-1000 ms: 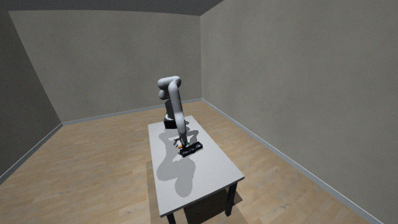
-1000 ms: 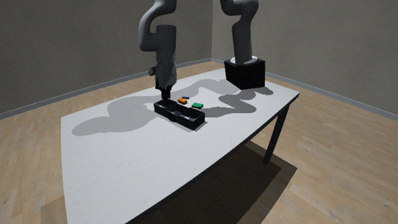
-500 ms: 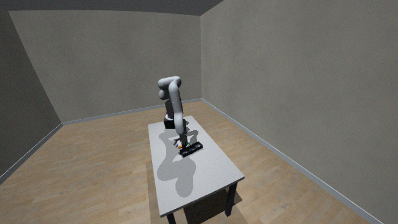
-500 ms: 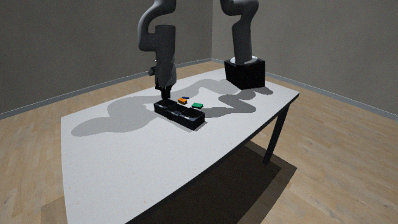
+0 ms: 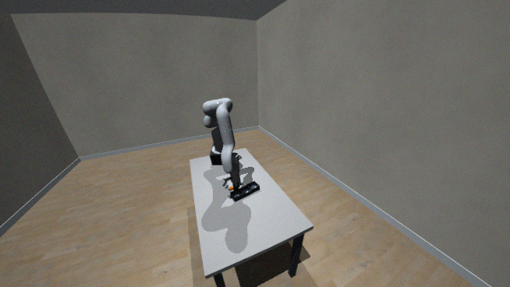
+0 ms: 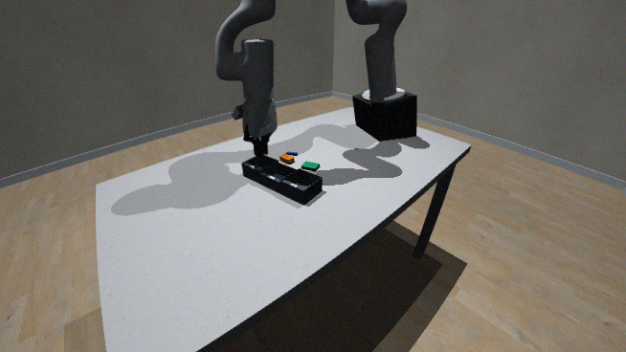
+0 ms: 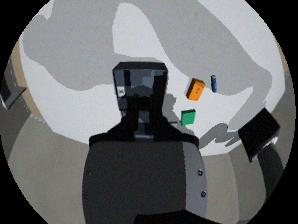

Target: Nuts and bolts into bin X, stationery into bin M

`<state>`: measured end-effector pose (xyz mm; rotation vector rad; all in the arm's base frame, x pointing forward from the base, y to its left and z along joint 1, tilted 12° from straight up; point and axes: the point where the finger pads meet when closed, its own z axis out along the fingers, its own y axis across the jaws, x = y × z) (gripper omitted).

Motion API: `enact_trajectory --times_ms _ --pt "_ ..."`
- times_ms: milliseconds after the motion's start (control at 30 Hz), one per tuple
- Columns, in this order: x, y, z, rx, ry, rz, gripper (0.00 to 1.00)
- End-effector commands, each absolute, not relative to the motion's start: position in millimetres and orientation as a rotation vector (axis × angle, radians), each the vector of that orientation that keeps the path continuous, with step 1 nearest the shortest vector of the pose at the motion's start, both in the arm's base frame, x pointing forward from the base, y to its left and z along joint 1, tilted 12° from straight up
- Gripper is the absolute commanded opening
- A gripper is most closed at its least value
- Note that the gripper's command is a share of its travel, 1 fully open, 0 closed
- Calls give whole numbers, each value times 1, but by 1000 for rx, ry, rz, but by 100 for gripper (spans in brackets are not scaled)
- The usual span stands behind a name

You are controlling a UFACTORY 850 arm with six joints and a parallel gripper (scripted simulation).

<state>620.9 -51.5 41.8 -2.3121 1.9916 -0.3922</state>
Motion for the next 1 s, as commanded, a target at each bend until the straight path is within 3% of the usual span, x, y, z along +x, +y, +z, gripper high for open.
enact_trajectory --times_ms 0,967 --pt "622 -52 43 -2328 2000 -320 0" --pt "631 -56 -2 -2328 2000 -320 0"
